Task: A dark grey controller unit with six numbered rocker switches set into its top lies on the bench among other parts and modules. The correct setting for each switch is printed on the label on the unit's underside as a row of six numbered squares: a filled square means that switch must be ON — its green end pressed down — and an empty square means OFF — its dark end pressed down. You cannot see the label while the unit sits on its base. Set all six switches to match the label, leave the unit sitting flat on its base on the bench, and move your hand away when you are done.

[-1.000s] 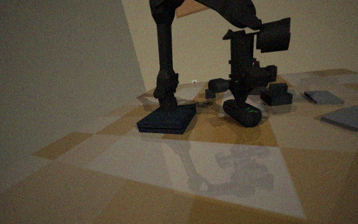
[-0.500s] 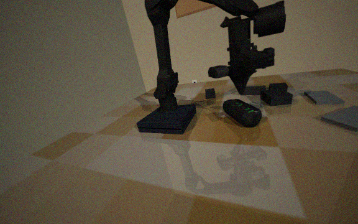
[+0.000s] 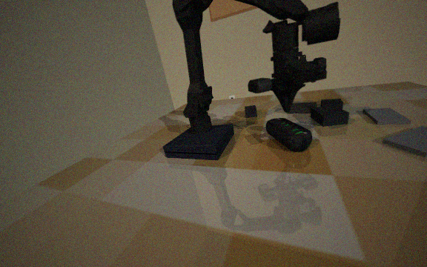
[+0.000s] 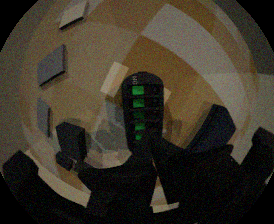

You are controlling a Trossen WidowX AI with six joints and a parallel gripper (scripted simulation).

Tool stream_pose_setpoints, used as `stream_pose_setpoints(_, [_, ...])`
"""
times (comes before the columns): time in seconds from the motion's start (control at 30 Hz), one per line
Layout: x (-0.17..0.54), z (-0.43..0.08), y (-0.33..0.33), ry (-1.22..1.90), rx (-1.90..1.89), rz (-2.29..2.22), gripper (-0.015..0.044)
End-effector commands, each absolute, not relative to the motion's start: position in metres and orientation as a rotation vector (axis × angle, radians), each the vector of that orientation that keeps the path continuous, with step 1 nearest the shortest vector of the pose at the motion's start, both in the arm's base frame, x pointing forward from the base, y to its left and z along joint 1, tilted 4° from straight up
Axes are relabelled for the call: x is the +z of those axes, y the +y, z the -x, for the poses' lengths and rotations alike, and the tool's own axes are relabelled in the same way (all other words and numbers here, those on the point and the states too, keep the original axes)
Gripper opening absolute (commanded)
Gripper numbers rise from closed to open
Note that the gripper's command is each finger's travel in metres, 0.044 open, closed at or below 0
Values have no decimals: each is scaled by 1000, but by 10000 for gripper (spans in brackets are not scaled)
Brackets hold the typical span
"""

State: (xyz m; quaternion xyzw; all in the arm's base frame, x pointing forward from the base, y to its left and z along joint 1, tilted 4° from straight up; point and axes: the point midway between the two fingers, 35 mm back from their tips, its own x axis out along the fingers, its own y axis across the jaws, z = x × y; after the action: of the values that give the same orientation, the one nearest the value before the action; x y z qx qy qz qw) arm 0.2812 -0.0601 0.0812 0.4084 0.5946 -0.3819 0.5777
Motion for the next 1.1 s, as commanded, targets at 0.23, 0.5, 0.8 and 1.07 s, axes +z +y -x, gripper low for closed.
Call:
stream_pose_setpoints(0.23, [75, -273, -63, 1382, -867, -971, 0])
stream_pose_setpoints(0.5, [57, -244, -73, 1304, -776, -1034, 0])
stream_pose_setpoints(0.8, [47, -231, -75, 1268, -750, -1073, 0])
stream_pose_setpoints(1.07, [32, -232, -75, 1270, -749, -1075, 0])
